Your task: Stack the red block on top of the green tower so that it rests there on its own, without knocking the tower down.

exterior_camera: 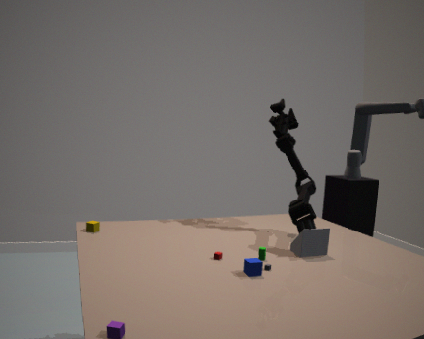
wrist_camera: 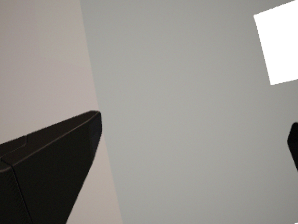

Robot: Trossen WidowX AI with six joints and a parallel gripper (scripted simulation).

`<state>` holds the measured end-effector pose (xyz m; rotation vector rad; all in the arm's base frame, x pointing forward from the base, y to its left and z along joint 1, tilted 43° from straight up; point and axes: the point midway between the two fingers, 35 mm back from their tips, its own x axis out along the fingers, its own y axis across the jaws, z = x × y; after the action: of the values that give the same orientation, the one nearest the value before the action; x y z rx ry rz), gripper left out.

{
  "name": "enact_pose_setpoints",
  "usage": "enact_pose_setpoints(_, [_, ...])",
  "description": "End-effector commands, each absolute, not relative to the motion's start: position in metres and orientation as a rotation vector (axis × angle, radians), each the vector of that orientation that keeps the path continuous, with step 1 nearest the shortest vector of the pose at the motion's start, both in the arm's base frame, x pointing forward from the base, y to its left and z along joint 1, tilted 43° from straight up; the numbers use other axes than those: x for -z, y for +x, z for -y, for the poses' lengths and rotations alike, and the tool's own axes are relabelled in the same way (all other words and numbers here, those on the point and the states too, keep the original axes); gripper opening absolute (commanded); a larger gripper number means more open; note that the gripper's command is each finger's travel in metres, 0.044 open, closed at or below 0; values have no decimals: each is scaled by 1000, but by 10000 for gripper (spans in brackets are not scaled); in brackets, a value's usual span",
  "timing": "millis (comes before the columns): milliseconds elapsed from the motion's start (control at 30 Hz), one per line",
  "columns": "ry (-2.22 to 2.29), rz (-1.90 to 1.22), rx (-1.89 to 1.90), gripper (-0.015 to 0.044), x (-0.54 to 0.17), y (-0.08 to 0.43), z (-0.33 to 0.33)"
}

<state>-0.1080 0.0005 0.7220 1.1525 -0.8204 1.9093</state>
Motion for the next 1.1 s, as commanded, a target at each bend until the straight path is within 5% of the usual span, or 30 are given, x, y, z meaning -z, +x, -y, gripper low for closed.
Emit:
enact_pose_setpoints(0, [1154,818,-1904,426,-722,-106,-2])
enact_pose_setpoints(500, [1214,548,-1233,440,-703,119,-95])
enact_pose_setpoints(833, [1022,314,-678,440,-611,291,-121])
enact_pose_setpoints(1067, [862,146,-420,440,-539,365,-121])
